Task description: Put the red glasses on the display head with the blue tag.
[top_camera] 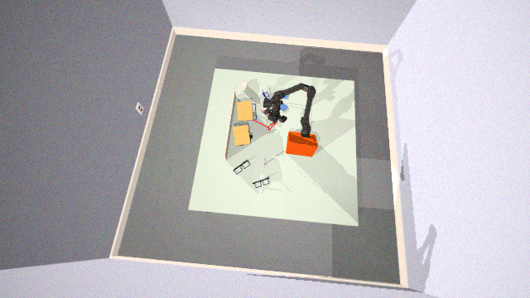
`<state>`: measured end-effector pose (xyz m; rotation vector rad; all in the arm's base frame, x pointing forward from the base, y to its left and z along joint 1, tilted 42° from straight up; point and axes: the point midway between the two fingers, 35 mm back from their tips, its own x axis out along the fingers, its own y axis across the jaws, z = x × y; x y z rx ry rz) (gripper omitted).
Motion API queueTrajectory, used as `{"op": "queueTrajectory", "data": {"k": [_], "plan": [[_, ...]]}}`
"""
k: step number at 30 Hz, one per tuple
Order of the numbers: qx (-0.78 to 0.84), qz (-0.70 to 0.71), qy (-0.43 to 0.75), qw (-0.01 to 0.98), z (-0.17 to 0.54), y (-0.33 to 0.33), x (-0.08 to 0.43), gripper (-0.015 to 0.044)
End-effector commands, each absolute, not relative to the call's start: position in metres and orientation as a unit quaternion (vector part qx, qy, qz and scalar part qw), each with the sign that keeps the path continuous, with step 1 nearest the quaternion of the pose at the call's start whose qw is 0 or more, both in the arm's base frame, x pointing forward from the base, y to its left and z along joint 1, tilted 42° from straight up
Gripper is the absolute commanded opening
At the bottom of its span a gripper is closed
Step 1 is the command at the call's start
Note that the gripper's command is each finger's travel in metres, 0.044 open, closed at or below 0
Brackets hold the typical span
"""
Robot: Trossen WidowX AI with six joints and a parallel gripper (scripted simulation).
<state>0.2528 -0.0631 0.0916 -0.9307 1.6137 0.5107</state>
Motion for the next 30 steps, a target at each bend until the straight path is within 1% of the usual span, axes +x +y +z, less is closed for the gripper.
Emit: {"op": "queueTrajectory", "data": {"k": [1,17,30], "plan": [[-0.421,0.257,0.659,0.568,0.104,-0.07,0.252,0.0],[-0.529,0.368,0.543,0.538,0.143,-0.094,0.24,0.0],[-0.634,0.418,0.437,0.482,0.177,-0.109,0.225,0.0]]}}
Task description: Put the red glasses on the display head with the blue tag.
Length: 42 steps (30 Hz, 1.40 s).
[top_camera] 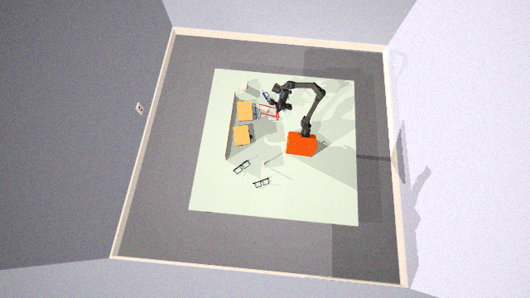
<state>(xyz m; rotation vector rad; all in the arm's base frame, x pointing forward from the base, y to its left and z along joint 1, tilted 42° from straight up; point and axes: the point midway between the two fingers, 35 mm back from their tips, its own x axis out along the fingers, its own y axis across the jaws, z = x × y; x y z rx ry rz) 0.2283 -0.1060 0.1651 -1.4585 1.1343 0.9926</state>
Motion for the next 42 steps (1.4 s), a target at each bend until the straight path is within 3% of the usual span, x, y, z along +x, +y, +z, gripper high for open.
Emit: {"op": "queueTrajectory", "data": {"k": [1,26,42], "plan": [[-0.642,0.42,0.429,0.476,0.179,-0.11,0.223,0.0],[-0.83,0.424,0.254,0.26,0.241,-0.124,0.185,0.0],[-0.821,0.426,0.263,0.273,0.237,-0.125,0.186,0.0]]}}
